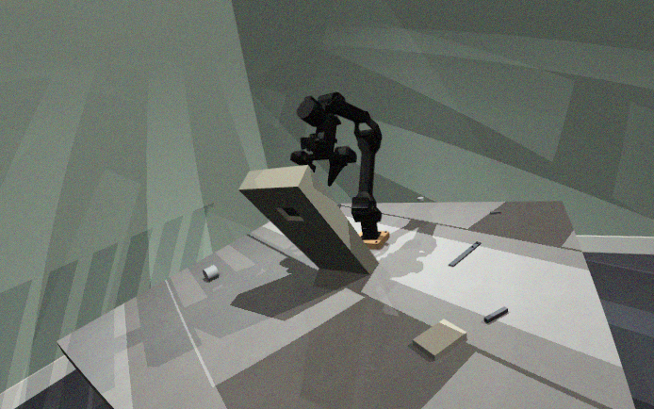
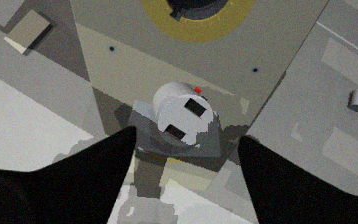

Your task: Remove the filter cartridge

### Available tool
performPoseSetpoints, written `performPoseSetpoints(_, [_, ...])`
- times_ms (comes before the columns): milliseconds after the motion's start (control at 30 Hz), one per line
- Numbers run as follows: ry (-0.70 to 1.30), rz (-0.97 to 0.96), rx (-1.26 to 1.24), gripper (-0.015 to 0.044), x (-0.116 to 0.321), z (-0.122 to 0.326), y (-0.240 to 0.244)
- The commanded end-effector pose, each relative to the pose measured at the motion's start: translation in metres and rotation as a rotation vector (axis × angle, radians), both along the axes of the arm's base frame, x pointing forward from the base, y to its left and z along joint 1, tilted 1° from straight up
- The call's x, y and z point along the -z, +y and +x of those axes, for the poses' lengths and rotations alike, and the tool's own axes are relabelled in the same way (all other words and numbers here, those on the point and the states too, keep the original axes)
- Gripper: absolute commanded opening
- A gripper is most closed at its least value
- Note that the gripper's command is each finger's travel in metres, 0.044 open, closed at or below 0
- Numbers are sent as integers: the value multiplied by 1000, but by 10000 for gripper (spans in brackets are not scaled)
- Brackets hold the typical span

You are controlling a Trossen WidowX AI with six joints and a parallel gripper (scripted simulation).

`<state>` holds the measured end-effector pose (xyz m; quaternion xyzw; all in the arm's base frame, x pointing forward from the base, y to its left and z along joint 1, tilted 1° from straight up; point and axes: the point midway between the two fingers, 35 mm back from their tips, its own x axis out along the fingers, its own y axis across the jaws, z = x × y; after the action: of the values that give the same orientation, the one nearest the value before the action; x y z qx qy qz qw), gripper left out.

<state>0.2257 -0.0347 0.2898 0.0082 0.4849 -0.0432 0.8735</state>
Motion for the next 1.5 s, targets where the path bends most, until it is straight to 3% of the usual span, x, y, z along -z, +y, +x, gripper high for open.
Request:
performPoseSetpoints(0, [21,35,38,305,8,-2,1])
performPoseSetpoints(1200, [18,34,38,305,49,22,-2])
performPoseSetpoints(1467, [12,29,37,251,45,22,-2])
